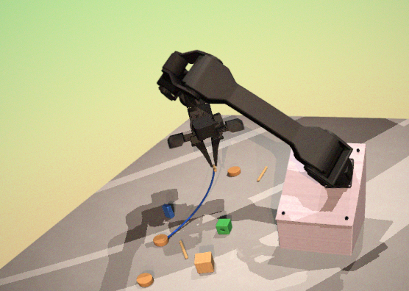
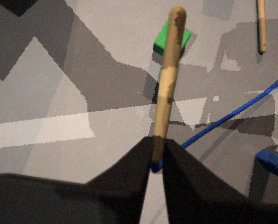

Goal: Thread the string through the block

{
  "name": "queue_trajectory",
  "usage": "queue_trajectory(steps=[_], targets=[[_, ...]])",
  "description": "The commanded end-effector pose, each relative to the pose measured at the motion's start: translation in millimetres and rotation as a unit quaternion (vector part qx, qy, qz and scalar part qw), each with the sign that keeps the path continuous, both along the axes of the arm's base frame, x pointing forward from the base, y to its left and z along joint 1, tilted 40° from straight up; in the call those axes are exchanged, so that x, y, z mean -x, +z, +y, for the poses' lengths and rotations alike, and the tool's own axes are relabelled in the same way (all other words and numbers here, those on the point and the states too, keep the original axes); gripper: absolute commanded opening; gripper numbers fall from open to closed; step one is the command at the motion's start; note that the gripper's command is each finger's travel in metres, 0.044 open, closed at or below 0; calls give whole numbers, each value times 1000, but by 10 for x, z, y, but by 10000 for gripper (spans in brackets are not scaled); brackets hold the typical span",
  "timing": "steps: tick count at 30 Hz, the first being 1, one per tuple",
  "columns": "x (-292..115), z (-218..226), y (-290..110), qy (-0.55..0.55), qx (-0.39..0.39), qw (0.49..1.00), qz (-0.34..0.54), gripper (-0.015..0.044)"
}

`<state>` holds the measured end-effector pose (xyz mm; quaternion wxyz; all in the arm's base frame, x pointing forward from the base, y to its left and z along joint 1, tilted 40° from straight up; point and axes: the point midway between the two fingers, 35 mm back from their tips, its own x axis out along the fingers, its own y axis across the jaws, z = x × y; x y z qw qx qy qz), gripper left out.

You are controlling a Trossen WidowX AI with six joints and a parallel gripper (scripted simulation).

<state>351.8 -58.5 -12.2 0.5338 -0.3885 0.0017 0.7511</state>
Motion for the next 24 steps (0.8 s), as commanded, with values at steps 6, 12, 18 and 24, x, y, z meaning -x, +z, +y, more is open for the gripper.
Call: queue_trajectory(steps=[6, 12, 18, 24], targets=[[-32, -19, -19, -94, -6, 993, 73, 0], [-55, -37, -28, -162, -14, 978, 131, 0], [-55, -38, -28, -162, -14, 978, 132, 0], [-56, -17, -50, -157, -6, 980, 126, 0]])
